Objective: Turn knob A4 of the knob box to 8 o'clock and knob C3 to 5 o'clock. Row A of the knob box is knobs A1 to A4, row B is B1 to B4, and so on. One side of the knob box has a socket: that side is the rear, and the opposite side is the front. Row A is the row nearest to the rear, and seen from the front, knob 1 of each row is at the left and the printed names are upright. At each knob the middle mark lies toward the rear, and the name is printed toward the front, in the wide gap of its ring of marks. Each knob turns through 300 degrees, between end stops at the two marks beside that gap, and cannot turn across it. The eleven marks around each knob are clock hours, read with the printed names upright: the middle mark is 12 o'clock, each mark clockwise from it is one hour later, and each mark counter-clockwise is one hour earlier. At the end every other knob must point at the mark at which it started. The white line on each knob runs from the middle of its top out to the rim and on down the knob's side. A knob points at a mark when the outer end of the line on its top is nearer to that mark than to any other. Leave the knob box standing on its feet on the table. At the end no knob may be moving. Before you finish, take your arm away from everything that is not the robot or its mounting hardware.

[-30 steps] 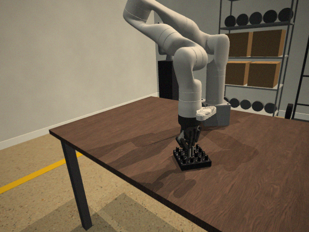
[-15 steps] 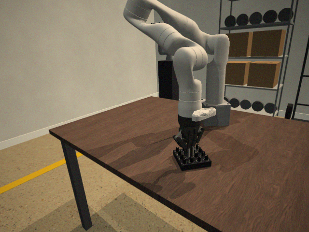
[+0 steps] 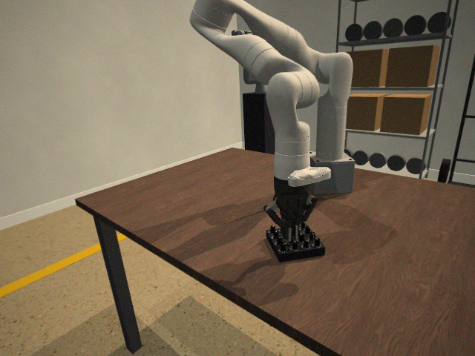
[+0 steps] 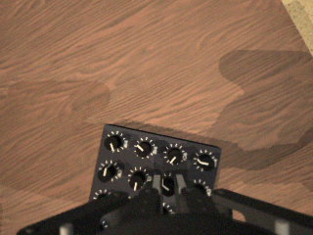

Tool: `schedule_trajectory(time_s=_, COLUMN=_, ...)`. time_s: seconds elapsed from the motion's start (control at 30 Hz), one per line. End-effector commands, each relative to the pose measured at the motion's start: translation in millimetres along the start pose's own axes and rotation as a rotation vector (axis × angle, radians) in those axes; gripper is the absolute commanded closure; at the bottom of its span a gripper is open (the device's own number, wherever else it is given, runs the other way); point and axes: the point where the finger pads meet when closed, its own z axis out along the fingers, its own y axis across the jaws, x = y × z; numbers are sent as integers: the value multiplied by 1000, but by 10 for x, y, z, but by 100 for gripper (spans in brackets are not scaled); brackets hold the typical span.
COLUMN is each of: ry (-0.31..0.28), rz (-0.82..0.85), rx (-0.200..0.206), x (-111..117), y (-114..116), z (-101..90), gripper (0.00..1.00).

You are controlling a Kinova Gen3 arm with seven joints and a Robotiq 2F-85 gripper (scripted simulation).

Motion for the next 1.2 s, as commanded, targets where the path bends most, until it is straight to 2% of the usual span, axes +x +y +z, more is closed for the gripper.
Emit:
schedule_trajectory(time_s=0.0, ry=0, rz=24, rx=-2, x=3, y=4, z=-6, gripper=92)
schedule_trajectory(time_s=0.33, ry=0, rz=135, rx=-2, x=3, y=4, z=-6, gripper=92)
schedule_trajectory(time_s=1.17, ry=1, rz=263, rx=-2, x=3, y=4, z=-6, gripper=92)
